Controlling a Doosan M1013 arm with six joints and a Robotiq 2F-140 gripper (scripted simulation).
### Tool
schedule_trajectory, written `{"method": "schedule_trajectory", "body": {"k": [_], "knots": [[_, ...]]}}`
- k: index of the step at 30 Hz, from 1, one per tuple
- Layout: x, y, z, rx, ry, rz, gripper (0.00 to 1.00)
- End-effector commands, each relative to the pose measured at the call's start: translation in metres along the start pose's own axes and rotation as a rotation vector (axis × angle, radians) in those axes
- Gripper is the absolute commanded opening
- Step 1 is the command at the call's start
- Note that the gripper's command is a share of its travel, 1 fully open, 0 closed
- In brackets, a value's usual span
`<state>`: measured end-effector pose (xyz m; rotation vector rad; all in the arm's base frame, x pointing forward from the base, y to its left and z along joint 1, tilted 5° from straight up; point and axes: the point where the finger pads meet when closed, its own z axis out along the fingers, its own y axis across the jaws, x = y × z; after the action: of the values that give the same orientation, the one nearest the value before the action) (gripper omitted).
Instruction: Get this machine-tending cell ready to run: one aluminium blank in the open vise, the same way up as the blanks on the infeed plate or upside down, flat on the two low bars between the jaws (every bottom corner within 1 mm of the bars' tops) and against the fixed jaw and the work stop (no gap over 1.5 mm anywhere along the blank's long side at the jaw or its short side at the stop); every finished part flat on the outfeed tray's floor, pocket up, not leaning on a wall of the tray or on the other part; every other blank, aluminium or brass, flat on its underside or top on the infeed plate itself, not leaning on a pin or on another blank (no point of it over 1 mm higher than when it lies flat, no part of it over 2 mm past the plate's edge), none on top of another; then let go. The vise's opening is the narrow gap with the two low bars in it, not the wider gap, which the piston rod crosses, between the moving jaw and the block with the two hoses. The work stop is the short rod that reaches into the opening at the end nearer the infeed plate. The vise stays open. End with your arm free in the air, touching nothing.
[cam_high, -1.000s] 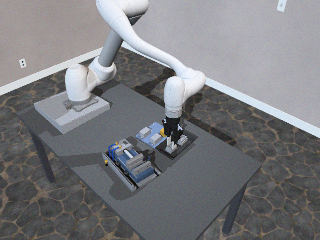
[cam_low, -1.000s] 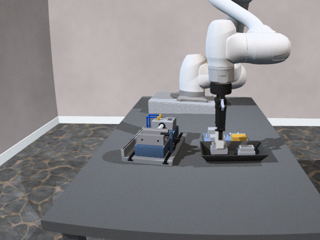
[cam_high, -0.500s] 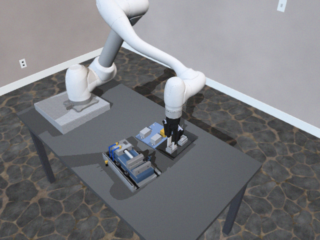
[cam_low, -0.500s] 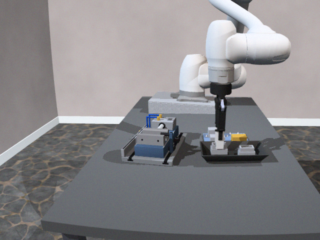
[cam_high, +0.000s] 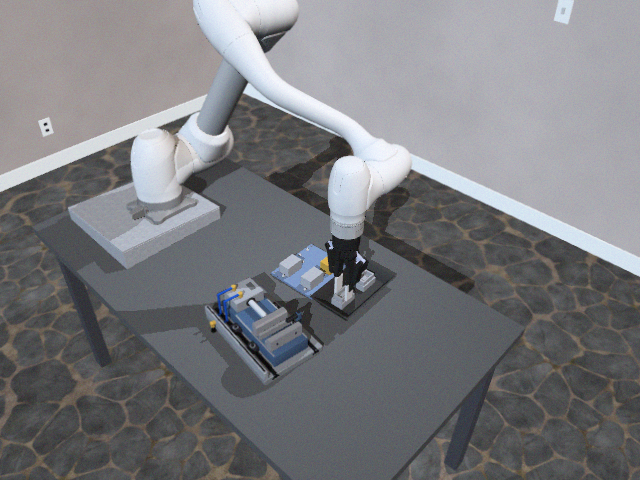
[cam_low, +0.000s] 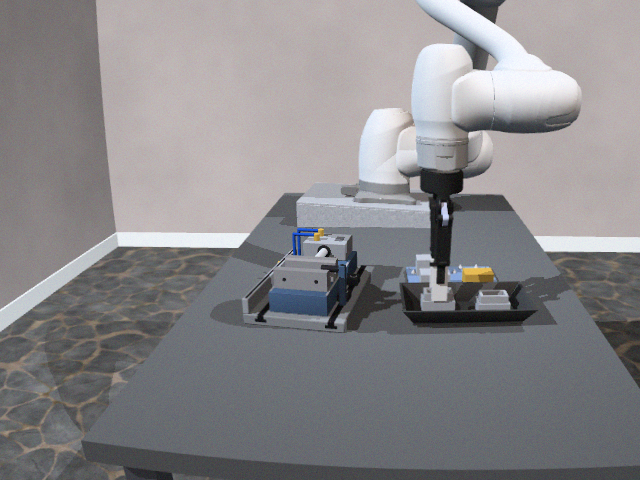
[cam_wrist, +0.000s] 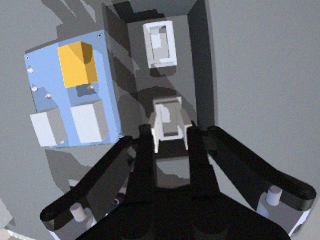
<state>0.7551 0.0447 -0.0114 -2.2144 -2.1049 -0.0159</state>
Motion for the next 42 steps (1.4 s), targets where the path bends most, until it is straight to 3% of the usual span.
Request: {"method": "schedule_trajectory", "body": {"k": [1,42], "knots": [[0.0001,0.0001,0.0009,0.0,0.0,0.0,0.0],[0.0001,0.0001,0.005,0.0,0.0,0.0,0.0]]}}
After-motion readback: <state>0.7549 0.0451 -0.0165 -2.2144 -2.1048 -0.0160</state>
